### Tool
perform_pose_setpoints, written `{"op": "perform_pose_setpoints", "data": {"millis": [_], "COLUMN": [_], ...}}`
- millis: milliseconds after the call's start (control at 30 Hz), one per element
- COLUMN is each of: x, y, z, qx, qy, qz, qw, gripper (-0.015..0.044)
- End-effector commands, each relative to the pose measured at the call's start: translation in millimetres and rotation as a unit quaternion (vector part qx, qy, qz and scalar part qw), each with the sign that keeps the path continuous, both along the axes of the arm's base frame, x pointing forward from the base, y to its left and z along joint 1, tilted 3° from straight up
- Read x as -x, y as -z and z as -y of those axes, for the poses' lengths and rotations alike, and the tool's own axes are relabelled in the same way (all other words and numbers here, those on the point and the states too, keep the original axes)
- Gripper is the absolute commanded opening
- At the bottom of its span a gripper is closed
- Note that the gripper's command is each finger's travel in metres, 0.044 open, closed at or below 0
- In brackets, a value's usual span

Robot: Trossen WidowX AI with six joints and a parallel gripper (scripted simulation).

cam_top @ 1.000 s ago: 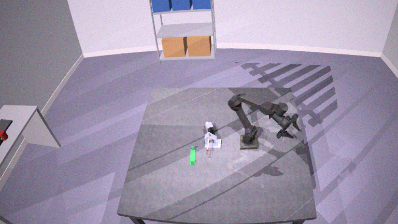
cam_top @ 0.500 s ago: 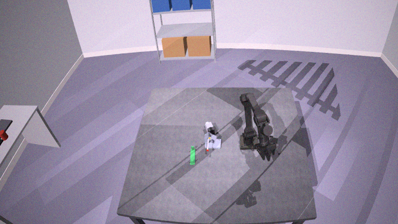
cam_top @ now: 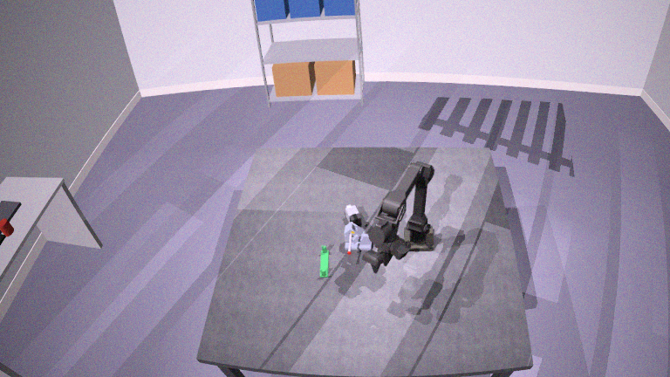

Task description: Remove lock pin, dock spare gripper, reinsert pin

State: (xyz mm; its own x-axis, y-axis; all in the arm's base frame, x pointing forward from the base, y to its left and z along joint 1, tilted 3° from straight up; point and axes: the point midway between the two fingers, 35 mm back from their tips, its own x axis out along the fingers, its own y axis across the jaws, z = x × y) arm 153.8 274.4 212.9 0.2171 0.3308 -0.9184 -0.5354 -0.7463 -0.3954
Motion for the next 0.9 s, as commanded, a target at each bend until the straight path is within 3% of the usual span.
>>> {"op": "perform_pose_setpoints", "data": {"millis": [0,367,700,867], "x": [-55.6,-127.2,-128.2,-133.4], "y": [2.6,11.2,13.1,44.3], "z": [45.7,181.3,183.9,189.5], "qx": [0.032,0.088,0.089,0.089], "qy": [0.154,0.472,0.476,0.476], "qz": [-0.041,-0.144,-0.146,-0.146], "qw": [0.987,0.865,0.862,0.862], "gripper": [0.0300,0.0300,0.0300,0.0300]}}
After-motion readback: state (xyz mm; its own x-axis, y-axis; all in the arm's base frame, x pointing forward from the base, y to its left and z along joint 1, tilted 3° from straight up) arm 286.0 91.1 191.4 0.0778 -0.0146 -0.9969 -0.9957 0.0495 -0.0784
